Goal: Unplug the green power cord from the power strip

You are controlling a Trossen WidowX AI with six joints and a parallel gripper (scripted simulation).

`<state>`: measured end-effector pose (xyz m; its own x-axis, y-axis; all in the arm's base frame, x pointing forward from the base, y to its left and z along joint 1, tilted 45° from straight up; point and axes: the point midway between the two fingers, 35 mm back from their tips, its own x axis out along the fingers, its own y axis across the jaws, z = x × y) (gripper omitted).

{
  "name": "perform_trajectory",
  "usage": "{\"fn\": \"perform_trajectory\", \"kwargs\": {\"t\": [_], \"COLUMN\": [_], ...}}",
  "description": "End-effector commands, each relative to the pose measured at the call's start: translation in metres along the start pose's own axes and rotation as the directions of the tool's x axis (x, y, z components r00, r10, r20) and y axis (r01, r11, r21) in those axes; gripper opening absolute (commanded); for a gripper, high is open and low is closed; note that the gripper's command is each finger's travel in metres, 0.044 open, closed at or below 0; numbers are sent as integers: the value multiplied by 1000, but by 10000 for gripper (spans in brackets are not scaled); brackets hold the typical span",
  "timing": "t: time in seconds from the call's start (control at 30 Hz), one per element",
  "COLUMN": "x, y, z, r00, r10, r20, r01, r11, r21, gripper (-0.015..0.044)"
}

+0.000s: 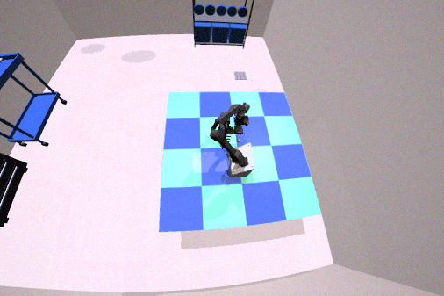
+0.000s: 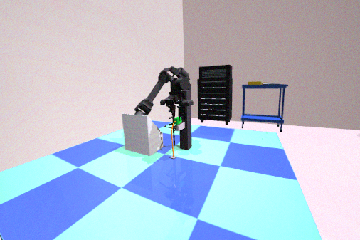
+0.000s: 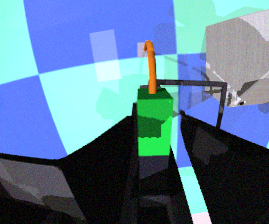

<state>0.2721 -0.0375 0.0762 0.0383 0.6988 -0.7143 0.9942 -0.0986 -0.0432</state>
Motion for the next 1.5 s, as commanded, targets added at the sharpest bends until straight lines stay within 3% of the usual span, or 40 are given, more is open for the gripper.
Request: {"fn": "perform_trajectory", "kwargs": {"t": [0.0,0.27,0.4,0.67,1.47], "x": [4,12,9,9,7], "y": [0,0,0,0,2], "z": [-1,-1,-1,-1,35], "r00": [1000,1000,1000,1000,1000], "r10": [0,0,1,1,1], "r20": [-4,-4,0,0,4], "r01": [0,0,-1,-1,-1], "r11": [1000,1000,1000,1000,1000], "r21": [3,3,-2,-2,1], "gripper": [160,160,55,2,0]}}
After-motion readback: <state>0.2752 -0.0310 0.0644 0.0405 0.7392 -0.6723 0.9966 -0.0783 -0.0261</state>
